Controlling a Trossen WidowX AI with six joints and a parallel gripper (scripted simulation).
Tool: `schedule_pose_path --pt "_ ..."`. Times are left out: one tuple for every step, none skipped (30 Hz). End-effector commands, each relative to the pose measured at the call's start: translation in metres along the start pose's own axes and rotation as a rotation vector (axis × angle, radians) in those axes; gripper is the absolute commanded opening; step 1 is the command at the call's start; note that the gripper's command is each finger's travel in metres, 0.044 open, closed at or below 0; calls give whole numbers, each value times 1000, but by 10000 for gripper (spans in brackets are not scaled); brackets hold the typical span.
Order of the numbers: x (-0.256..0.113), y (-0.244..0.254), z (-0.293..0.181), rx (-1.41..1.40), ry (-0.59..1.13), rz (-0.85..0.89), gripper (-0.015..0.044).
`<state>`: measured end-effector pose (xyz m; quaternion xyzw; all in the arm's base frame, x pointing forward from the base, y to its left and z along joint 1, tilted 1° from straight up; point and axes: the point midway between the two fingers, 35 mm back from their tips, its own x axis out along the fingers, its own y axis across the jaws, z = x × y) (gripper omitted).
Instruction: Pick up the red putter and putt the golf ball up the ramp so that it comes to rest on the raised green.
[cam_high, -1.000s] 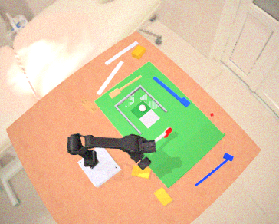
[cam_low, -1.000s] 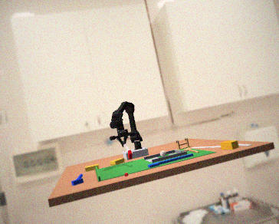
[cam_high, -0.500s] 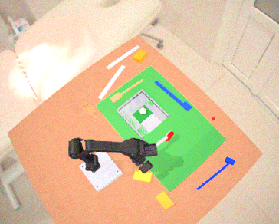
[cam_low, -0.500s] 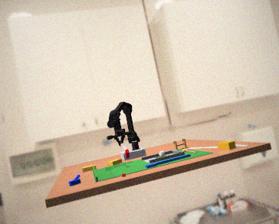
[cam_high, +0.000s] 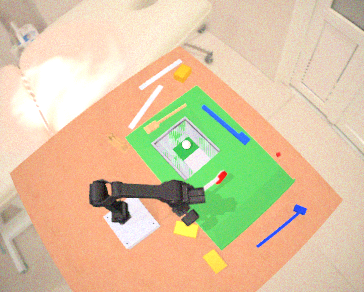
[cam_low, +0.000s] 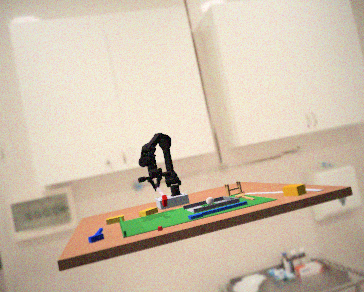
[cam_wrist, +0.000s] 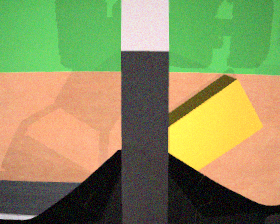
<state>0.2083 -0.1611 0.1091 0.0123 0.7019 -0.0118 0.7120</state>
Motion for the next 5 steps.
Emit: schedule_pose_path --pt "0 0 0 0 -1 -1 0" --pt "0 0 0 0 -1 -1 0" --pt "0 0 0 0 -1 -1 0" --pt "0 0 0 0 -1 -1 0" --pt "0 0 0 0 -1 -1 0"
